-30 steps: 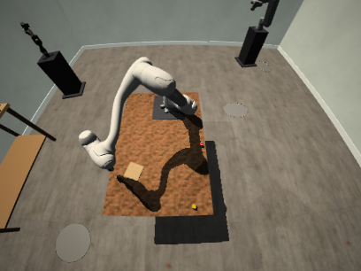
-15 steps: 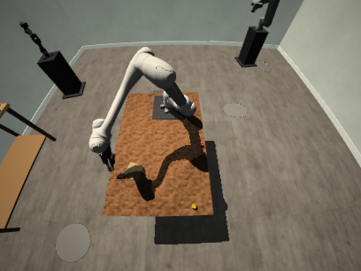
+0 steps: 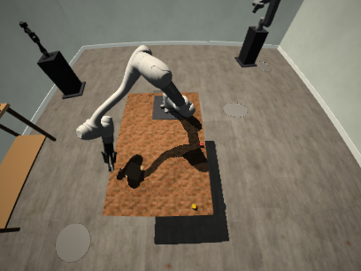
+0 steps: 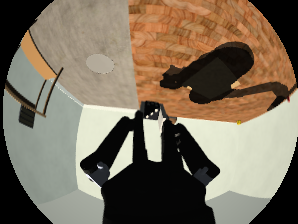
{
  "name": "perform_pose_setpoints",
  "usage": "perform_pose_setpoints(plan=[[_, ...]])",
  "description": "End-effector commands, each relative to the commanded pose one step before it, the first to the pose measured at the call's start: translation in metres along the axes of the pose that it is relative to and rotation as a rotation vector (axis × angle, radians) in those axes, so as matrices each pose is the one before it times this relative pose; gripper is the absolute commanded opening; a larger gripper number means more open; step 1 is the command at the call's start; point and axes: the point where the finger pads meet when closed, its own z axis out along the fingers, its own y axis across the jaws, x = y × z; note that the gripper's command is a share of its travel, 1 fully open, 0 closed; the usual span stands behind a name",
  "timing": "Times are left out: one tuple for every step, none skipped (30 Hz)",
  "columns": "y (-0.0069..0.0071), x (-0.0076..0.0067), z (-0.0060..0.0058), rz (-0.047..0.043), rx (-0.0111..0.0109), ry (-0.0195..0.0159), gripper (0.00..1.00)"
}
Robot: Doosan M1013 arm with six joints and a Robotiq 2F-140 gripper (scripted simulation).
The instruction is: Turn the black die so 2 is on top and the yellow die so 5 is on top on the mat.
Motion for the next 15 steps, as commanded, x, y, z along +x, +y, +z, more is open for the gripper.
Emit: perform_pose_setpoints(plan=[[0.00511, 0.00397, 0.00146, -0.01425, -0.01657, -0.17301, 0.24], [0.00004, 0.00005, -0.00002, 0.00003, -0.00016, -0.00399, 0.24], [-0.00015, 0.00018, -0.00027, -0.00011, 0.0003, -0.02406, 0.24], [0.0, 0.0, 0.0, 0.0, 0.0, 0.0, 0.24], [0.0, 0.0, 0.0, 0.0, 0.0, 0.0, 0.24], [-0.00058, 0.0, -0.00042, -0.00046, 0.00185, -0.0197, 0.24], [-0.00073, -0.00007, -0.00044, -0.00059, 0.00239, -0.01523, 0.24], [-0.00067, -0.00008, -0.00038, -0.00055, 0.00224, -0.01094, 0.24], [-0.0005, -0.00007, -0.00027, -0.00042, 0.00168, -0.00708, 0.24], [-0.0003, -0.00004, -0.00016, -0.00025, 0.00099, -0.00386, 0.24], [-0.00012, -0.00002, -0.00006, -0.0001, 0.0004, -0.00151, 0.24], [-0.00002, 0.0, -0.00001, -0.00002, 0.00006, -0.00023, 0.24], [0.0, 0.00001, 0.00001, 0.0, -0.00001, 0.0, 0.24], [0.0, 0.00008, 0.00004, 0.00001, -0.00005, 0.00002, 0.24], [0.0, 0.00022, 0.00011, 0.00002, -0.00012, 0.00004, 0.24]])
